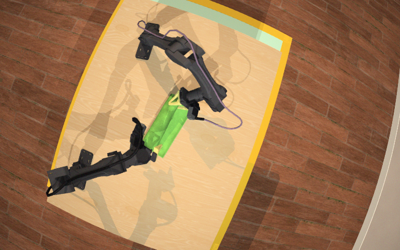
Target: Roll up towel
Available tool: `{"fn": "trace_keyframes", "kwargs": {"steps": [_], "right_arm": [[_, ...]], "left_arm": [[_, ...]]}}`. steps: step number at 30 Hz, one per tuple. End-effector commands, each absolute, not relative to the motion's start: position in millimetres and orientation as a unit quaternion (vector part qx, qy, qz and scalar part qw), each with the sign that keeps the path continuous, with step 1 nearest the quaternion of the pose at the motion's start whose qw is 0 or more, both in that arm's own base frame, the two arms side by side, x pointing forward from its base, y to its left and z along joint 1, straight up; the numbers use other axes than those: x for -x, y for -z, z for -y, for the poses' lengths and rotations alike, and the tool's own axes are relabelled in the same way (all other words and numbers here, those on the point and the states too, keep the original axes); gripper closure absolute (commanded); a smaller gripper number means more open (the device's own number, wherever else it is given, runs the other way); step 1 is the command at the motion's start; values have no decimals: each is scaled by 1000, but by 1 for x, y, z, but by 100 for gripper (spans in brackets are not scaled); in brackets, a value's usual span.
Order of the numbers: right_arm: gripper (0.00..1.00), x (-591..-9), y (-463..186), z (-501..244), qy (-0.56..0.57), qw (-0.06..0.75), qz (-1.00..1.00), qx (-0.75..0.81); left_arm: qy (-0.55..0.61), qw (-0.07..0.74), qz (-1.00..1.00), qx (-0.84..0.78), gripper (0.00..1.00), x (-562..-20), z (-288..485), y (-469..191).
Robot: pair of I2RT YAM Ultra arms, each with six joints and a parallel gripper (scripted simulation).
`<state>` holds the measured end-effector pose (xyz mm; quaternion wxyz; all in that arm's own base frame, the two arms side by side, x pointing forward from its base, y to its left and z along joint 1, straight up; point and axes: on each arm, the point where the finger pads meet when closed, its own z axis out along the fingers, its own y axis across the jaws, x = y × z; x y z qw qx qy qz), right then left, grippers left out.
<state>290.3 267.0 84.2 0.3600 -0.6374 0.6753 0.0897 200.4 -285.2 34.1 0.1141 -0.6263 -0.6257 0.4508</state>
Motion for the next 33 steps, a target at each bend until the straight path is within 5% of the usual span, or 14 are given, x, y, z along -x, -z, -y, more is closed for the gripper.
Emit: {"fn": "trace_keyframes", "kwargs": {"steps": [1,13,25,33], "right_arm": [[2,-290,-63,-268,-90,363,-674,637],[2,-288,-30,-270,-89,363,-674,636],[53,-288,-30,-270,-89,363,-674,636],[60,-288,-30,-270,-89,363,-674,636]], "left_arm": [[-456,111,623,626,69,-203,286,-33],[-456,111,623,626,69,-203,286,-33],[-456,111,623,626,69,-203,286,-33],[-456,111,623,626,69,-203,286,-33]]}}
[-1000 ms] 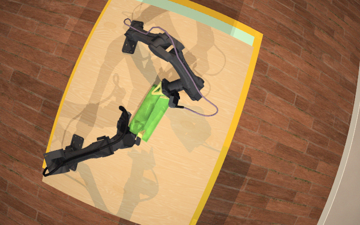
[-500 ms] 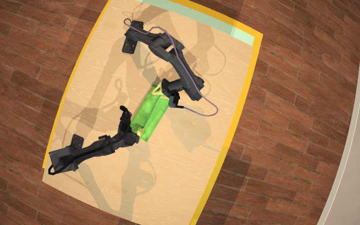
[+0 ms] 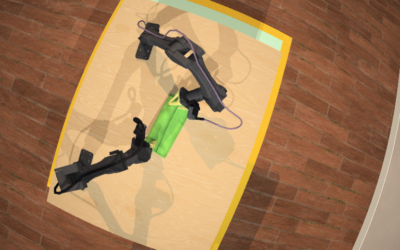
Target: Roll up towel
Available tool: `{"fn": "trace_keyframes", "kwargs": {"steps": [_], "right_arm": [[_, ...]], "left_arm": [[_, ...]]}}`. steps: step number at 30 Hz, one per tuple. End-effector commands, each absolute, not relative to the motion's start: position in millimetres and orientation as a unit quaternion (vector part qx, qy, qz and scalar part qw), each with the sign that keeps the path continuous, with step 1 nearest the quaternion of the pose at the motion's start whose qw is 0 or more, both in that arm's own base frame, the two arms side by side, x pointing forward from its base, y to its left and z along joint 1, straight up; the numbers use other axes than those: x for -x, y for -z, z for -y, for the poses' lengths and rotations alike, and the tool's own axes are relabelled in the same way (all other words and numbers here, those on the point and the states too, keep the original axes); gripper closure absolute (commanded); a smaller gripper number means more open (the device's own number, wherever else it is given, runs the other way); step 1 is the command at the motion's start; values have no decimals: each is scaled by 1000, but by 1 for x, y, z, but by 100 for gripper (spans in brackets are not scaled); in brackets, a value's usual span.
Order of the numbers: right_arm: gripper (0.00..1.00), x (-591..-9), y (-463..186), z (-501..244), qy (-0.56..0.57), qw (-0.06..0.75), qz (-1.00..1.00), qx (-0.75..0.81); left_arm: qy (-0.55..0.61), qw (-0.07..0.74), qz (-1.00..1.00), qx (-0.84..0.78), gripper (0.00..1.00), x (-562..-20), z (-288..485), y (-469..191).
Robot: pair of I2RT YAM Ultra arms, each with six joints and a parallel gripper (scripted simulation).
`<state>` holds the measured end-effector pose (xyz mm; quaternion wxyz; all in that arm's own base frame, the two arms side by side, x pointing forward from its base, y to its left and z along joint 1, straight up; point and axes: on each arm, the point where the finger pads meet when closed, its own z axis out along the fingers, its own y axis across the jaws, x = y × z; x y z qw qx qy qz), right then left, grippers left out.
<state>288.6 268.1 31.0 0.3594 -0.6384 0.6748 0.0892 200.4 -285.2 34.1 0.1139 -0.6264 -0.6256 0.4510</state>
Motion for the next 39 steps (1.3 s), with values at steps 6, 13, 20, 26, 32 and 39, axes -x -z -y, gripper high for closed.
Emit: {"fn": "trace_keyframes", "kwargs": {"steps": [6,13,20,26,32,39], "right_arm": [[66,-288,-30,-270,-89,363,-674,636],[68,-288,-30,-270,-89,363,-674,636],[70,-288,-30,-270,-89,363,-674,636],[70,-288,-30,-270,-89,363,-674,636],[70,-288,-30,-270,-89,363,-674,636],[70,-288,-30,-270,-91,362,-675,636]], "left_arm": [[-456,111,623,626,69,-203,286,-33],[-456,111,623,626,69,-203,286,-33],[-456,111,623,626,69,-203,286,-33],[-456,111,623,626,48,-203,286,-37],[-456,111,623,626,33,-203,286,-42],[-456,111,623,626,15,-205,285,-46]]}}
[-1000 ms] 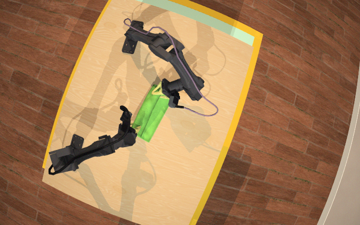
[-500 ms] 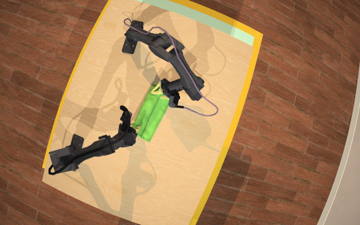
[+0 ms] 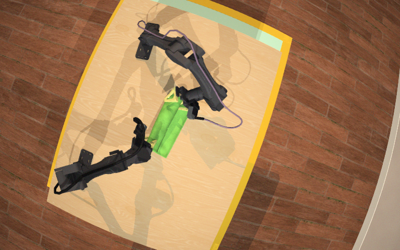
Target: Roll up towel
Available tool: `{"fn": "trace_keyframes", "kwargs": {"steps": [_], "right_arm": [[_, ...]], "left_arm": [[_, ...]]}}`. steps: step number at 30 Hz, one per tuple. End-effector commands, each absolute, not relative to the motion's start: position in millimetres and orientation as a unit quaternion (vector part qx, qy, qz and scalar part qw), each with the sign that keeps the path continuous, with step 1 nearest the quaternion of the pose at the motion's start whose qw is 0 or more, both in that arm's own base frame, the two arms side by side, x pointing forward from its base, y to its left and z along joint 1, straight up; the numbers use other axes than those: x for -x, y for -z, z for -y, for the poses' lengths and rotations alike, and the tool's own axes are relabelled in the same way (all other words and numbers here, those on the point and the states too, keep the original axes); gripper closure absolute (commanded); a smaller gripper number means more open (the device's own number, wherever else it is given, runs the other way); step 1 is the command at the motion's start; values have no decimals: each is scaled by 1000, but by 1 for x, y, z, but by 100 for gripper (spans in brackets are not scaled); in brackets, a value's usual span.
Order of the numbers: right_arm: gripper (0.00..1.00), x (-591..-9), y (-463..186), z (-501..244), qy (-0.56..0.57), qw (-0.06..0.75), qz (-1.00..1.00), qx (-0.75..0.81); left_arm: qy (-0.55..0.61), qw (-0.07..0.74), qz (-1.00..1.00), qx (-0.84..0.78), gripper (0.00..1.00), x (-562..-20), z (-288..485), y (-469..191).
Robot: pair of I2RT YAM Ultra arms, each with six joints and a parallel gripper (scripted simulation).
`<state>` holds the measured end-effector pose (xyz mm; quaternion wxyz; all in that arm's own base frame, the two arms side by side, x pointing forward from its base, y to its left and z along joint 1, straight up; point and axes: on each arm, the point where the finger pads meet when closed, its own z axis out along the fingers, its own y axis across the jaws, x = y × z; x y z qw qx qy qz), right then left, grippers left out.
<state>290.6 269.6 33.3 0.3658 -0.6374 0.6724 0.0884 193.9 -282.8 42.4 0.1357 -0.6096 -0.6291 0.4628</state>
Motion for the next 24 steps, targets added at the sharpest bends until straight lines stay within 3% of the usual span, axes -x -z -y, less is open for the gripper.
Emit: {"fn": "trace_keyframes", "kwargs": {"steps": [1,24], "right_arm": [[70,-288,-30,-270,-93,360,-676,636],[70,-288,-34,-270,-234,235,-732,596]], "left_arm": [[-456,111,623,626,15,-207,284,-48],[-446,92,623,636,13,-251,257,-84]]}}
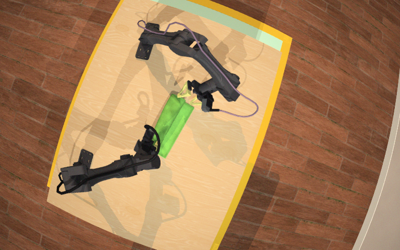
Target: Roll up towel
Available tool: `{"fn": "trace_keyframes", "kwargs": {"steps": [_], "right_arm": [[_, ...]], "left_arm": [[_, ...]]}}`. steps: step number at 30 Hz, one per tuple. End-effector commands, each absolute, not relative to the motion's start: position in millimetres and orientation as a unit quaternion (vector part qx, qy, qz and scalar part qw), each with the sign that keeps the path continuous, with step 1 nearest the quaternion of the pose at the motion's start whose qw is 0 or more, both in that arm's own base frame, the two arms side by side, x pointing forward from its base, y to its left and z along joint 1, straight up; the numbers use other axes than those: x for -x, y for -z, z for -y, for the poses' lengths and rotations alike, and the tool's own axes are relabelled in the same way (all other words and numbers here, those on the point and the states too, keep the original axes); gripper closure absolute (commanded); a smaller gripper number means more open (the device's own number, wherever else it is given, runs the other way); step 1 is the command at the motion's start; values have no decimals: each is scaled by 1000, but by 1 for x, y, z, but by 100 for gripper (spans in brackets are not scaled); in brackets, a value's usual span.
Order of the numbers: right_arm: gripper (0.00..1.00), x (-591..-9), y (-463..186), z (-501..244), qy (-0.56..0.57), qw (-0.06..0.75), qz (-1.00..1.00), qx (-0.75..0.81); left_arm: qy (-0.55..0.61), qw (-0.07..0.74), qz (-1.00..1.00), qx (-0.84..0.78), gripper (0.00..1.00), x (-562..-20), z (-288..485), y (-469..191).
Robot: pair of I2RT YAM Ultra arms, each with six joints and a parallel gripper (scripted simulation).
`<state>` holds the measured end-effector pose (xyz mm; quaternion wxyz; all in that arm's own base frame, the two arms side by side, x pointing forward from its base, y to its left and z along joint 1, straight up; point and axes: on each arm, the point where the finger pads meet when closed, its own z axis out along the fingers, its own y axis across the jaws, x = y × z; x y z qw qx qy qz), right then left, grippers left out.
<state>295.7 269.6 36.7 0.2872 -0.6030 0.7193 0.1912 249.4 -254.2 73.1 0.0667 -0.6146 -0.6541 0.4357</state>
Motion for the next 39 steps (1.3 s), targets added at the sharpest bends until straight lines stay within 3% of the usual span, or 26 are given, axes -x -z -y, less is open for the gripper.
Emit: {"fn": "trace_keyframes", "kwargs": {"steps": [1,14,16,28,39], "right_arm": [[70,-288,-34,-270,-244,225,-735,592],[70,-288,-38,-270,-373,91,-758,527],[70,-288,-38,-270,-373,91,-758,527],[70,-288,-41,-270,-449,3,-758,474],[70,-288,-38,-270,-459,-11,-757,465]], "left_arm": [[-441,83,623,641,13,-250,258,-85],[-309,-139,591,732,8,-222,270,-87],[-309,-139,591,732,8,-222,270,-87],[-174,-325,527,766,3,-199,280,-90],[-168,-334,516,770,2,-201,280,-92]]}}
